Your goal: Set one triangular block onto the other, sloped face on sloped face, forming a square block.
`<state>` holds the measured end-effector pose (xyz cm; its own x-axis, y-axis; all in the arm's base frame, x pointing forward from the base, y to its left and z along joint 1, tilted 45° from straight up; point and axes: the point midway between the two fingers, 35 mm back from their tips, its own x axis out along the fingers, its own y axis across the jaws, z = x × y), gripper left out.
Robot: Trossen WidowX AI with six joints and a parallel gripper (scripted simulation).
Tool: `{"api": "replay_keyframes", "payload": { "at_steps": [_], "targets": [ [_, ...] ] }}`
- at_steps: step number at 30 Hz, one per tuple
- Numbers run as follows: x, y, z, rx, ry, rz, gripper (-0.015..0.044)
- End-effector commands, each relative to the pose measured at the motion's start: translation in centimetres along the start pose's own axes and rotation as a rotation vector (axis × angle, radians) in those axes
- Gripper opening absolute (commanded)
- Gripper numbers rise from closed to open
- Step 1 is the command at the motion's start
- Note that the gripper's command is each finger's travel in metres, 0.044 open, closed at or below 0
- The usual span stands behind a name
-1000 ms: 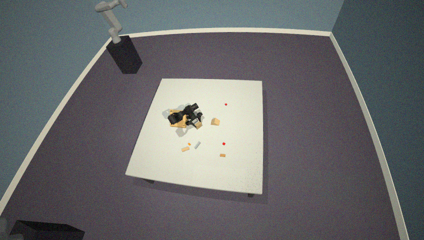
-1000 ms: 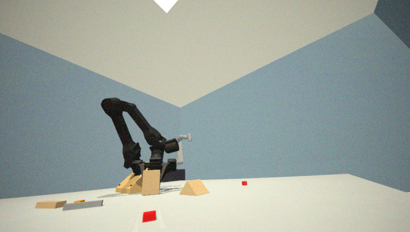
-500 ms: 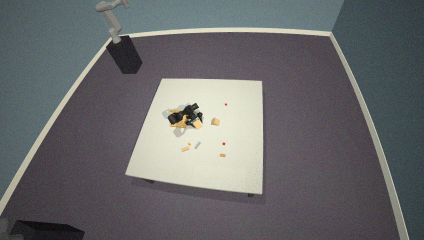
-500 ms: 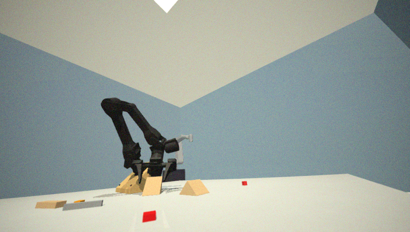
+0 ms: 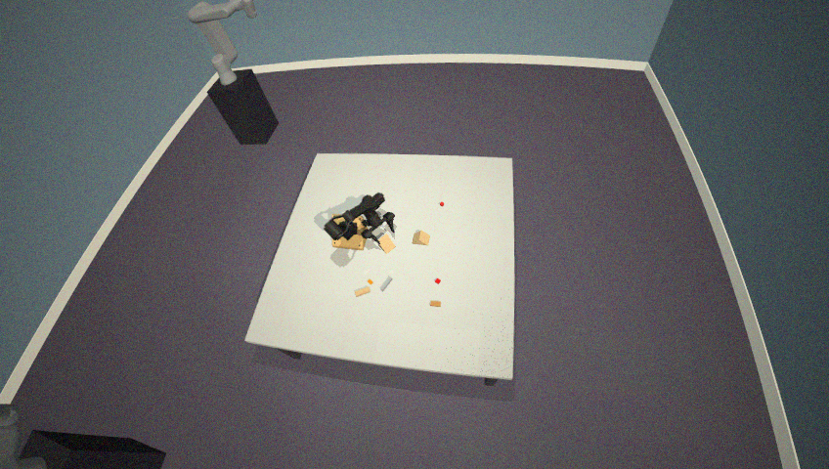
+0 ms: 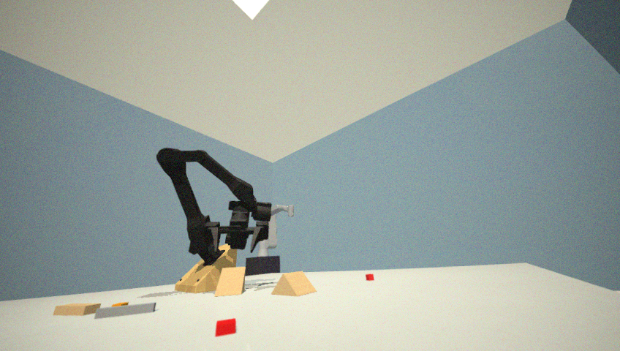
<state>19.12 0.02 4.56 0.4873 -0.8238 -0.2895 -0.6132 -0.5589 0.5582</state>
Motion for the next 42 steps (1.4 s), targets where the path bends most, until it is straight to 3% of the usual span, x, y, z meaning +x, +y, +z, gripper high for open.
{"api": "replay_keyframes", "payload": {
  "at_steps": [1,9,17,24,29,42],
  "targets": [
    [-3.3,0.5,-2.8,0.029,0.013,0.017,0.0440],
    [-2.5,0.0,-1.9,0.108,0.000,-0.001,0.0440],
    [0.4,-5.4,2.2,1.187,-0.228,-0.084,0.0440],
    [2.3,-8.9,1.3,2.140,-0.444,-0.120,0.0440],
    [3.0,-9.4,-0.2,2.534,-0.544,-0.139,0.0440],
    [3.1,-9.6,-0.8,2.616,-0.569,-0.156,0.0440]
  ]
}}
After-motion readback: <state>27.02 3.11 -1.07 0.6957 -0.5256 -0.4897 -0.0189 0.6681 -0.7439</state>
